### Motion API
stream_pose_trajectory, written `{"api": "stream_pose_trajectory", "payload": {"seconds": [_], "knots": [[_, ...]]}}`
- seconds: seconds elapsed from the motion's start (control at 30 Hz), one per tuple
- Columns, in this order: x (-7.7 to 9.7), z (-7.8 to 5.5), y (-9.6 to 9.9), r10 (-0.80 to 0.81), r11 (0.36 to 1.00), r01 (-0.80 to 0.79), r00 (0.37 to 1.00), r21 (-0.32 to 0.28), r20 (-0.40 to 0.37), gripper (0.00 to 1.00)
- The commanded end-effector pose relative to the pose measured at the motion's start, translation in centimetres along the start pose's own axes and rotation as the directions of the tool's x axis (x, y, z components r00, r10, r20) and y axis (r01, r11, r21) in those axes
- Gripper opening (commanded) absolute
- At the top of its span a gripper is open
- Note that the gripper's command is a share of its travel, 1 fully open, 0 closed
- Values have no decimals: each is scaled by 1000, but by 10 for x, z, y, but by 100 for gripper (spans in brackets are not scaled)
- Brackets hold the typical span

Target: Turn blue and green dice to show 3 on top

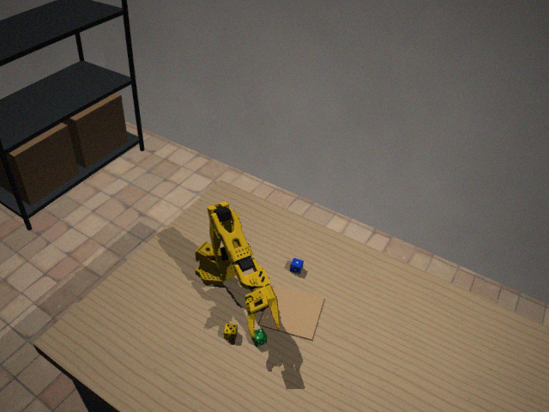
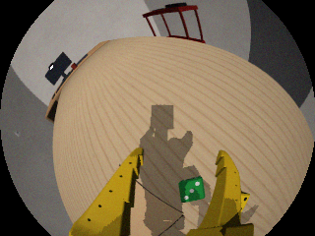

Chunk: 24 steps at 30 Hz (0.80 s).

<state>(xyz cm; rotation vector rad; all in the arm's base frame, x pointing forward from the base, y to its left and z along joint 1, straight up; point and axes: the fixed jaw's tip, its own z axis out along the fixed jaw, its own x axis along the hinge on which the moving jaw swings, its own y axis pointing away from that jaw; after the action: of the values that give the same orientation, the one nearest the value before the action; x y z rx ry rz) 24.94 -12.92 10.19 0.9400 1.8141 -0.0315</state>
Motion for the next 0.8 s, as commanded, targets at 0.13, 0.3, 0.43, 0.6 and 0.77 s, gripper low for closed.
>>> {"api": "stream_pose_trajectory", "payload": {"seconds": [0.13,0.3,0.43,0.6,0.77], "knots": [[-13,-21,9,-125,990,135,973,39,-197,35],[-13,-26,9,-149,986,163,962,45,-230,35],[-14,-29,10,-167,982,185,952,49,-256,35],[-15,-33,11,-188,976,211,939,52,-289,35],[-14,-34,10,-202,971,232,924,56,-325,35]]}}
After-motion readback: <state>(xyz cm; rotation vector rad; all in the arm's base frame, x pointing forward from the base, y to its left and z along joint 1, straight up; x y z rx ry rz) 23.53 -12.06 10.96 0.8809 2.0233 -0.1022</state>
